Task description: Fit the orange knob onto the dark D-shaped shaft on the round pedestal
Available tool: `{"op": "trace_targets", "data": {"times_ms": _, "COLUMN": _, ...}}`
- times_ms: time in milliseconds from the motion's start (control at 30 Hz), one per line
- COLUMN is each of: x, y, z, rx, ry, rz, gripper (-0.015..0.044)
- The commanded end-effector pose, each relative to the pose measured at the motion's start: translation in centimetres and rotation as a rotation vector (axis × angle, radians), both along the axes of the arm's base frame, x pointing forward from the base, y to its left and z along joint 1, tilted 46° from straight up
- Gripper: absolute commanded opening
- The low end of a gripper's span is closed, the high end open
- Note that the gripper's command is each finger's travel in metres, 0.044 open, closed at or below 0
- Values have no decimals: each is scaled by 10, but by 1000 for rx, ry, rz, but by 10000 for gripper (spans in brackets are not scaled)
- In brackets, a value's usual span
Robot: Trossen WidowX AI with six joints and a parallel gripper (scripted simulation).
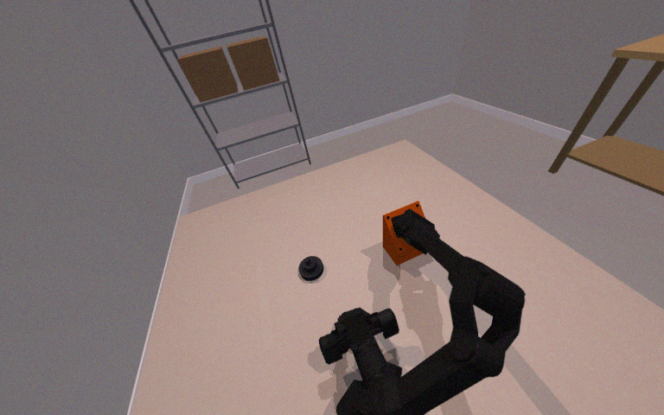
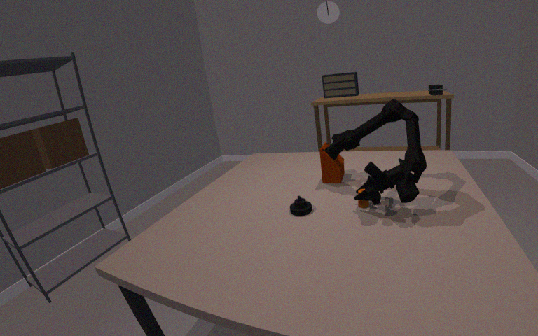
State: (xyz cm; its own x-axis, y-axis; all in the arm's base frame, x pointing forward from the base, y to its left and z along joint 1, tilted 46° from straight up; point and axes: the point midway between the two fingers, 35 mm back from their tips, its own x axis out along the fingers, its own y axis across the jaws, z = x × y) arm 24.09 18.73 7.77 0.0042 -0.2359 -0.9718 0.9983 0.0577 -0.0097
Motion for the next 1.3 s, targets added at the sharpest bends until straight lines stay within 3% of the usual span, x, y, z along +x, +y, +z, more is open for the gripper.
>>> {"op": "trace_targets", "data": {"times_ms": 0, "x": 0, "y": 0, "z": 0, "rx": -1, "ry": 0, "rz": -1, "gripper": 286}}
{"op": "trace_targets", "data": {"times_ms": 200, "x": 0, "y": 0, "z": 0, "rx": -1, "ry": 0, "rz": -1, "gripper": 440}}
{"op": "trace_targets", "data": {"times_ms": 500, "x": 1, "y": -3, "z": 2, "rx": -1, "ry": 0, "rz": -1, "gripper": 440}}
{"op": "trace_targets", "data": {"times_ms": 667, "x": 5, "y": -56, "z": 52, "rx": -3, "ry": -2, "rz": 0, "gripper": 440}}
{"op": "trace_targets", "data": {"times_ms": 900, "x": 4, "y": -59, "z": 54, "rx": 8, "ry": 7, "rz": -2, "gripper": 440}}
{"op": "trace_targets", "data": {"times_ms": 1100, "x": -4, "y": -66, "z": 43, "rx": 451, "ry": 179, "rz": -33, "gripper": 440}}
{"op": "trace_targets", "data": {"times_ms": 1267, "x": 3, "y": -71, "z": 59, "rx": 913, "ry": 122, "rz": -23, "gripper": 440}}
